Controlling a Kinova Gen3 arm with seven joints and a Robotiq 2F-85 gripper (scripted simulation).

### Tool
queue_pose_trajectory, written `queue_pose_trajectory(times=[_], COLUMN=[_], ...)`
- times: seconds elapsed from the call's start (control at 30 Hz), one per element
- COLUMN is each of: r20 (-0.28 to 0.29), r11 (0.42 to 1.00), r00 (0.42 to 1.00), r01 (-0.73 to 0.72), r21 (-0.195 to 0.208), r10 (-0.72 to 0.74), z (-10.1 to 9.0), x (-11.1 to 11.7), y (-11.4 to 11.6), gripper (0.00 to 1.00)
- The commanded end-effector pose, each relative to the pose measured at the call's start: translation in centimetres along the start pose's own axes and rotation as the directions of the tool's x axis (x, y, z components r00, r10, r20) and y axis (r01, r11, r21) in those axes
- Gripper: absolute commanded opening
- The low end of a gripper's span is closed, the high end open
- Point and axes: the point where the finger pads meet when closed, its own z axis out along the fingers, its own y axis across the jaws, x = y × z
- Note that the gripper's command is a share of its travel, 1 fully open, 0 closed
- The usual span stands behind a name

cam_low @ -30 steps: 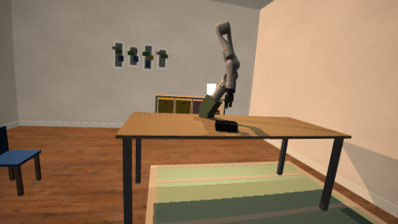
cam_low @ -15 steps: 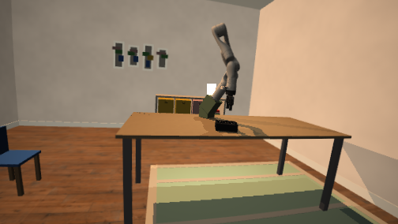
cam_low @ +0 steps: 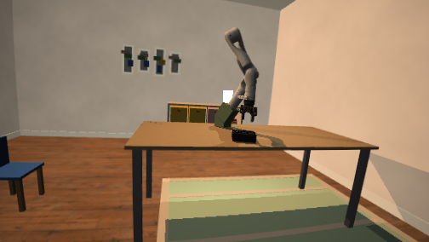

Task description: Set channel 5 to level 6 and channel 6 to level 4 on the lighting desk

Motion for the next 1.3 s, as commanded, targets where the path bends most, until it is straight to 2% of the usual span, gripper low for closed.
queue_pose_trajectory(times=[0.0, 0.17, 0.27, 0.67, 1.27], r20=[0.017, 0.013, 0.012, 0.002, -0.008], r11=[0.997, 0.967, 0.958, 0.806, 0.64], r00=[0.997, 0.967, 0.958, 0.806, 0.64], r01=[0.076, 0.254, 0.287, 0.592, 0.768], r21=[0.003, 0.007, 0.008, 0.012, 0.01], r10=[-0.076, -0.254, -0.287, -0.592, -0.768], z=[0.5, 1.0, 1.1, 2.2, 3.0], x=[-0.4, -0.3, -0.3, -0.1, 0.0], y=[-0.3, -0.7, -0.8, -1.5, -2.0], gripper=[1.0, 1.0, 1.0, 1.0, 1.0])
